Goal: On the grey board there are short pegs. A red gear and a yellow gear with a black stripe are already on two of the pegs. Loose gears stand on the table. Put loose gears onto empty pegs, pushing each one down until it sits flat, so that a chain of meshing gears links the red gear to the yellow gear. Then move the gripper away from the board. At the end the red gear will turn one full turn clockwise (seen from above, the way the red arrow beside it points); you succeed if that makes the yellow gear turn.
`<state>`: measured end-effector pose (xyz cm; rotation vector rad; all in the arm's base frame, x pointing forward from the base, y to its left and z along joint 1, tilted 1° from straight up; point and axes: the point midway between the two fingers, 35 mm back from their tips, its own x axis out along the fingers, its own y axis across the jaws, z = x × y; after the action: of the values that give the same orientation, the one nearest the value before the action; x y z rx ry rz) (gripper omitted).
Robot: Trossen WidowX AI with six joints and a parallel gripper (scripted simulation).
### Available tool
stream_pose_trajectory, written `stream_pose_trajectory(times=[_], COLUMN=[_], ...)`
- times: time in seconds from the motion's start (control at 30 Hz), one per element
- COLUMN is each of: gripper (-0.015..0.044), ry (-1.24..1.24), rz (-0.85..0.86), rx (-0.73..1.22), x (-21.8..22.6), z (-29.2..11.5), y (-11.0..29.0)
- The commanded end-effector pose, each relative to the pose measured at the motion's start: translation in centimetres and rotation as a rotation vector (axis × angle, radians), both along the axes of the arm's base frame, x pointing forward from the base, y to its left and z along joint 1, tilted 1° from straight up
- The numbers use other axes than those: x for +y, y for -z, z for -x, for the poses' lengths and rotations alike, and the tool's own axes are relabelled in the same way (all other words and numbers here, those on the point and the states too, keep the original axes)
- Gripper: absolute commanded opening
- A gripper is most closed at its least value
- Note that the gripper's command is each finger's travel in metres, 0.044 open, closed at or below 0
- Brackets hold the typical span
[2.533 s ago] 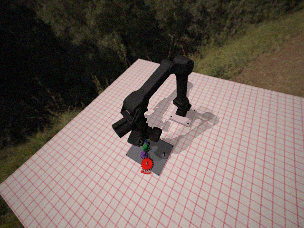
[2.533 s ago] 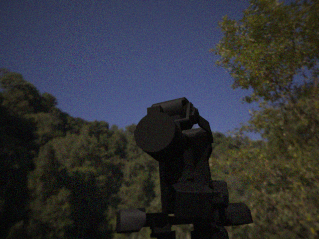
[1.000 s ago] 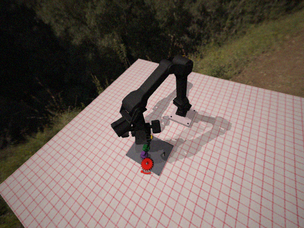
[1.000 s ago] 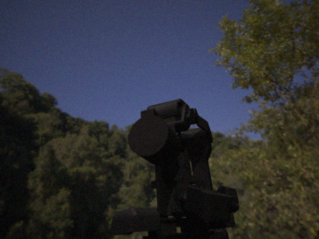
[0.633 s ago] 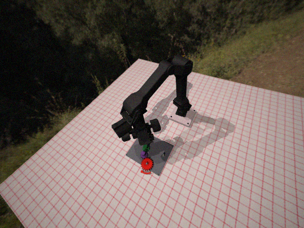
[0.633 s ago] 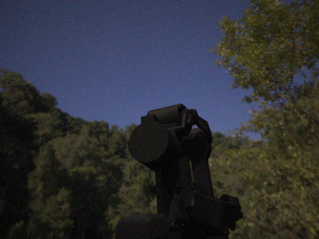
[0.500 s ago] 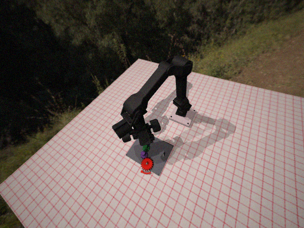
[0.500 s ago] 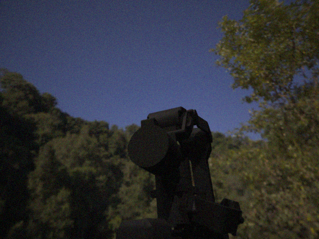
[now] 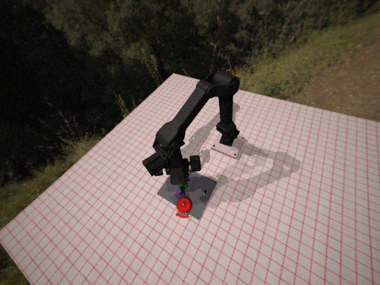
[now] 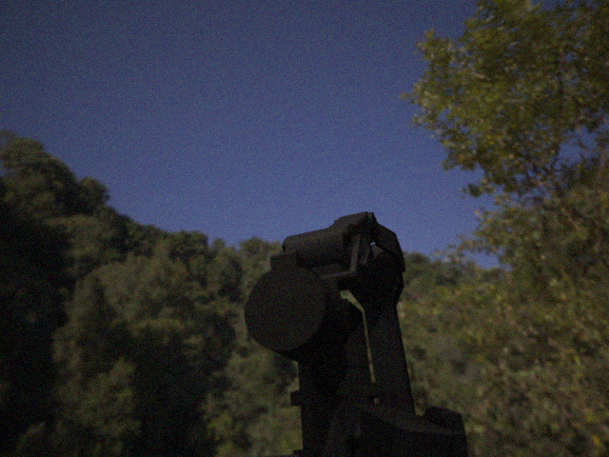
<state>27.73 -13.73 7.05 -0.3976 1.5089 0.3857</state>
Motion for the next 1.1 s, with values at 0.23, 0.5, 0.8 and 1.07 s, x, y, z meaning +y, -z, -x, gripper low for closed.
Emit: stream_pose_trajectory(times=[0.23,0.5,0.8,1.07], gripper=[0.0000,0.0000,0.0000,0.0000], ry=[0.211,0.099,-0.144,-0.273], rz=[-0.005,-0.003,0.002,0.005], rx=[0.010,0.010,0.011,0.011], x=[-0.03,0.02,0.04,-0.06], z=[0.20,0.13,0.20,0.15], y=[0.83,0.96,1.08,1.16])
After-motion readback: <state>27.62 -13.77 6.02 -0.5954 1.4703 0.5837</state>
